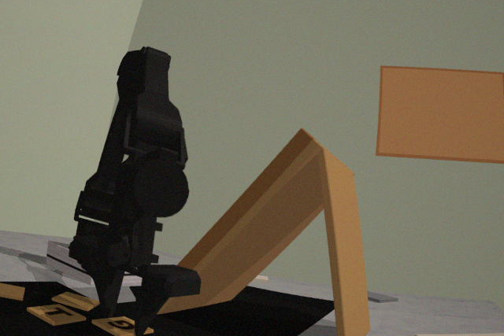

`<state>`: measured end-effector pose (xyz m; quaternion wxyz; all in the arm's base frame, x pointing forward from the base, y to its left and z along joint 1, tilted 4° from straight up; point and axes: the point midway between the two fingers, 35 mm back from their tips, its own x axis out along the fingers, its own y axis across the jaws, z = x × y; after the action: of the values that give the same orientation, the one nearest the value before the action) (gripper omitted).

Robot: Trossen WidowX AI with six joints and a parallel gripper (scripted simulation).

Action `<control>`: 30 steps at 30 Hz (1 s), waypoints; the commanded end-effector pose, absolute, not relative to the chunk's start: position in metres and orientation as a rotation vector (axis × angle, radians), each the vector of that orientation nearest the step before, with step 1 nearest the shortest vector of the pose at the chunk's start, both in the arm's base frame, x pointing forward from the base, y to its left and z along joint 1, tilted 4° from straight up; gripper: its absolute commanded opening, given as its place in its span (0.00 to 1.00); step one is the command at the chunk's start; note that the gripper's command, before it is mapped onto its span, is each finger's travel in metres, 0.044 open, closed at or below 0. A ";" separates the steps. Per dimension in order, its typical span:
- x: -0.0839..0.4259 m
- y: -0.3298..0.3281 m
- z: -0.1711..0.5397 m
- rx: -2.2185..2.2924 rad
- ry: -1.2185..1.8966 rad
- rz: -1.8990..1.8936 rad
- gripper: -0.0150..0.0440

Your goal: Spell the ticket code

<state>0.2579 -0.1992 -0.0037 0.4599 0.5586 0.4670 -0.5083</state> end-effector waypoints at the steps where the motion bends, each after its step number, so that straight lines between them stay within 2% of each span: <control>1: 0.258 -0.199 0.000 1.374 1.144 -1.256 0.25; 30: 0.257 -0.198 0.015 1.374 1.144 -1.256 0.25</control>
<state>0.2574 -0.1970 0.0123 0.4599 0.5586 0.4670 -0.5083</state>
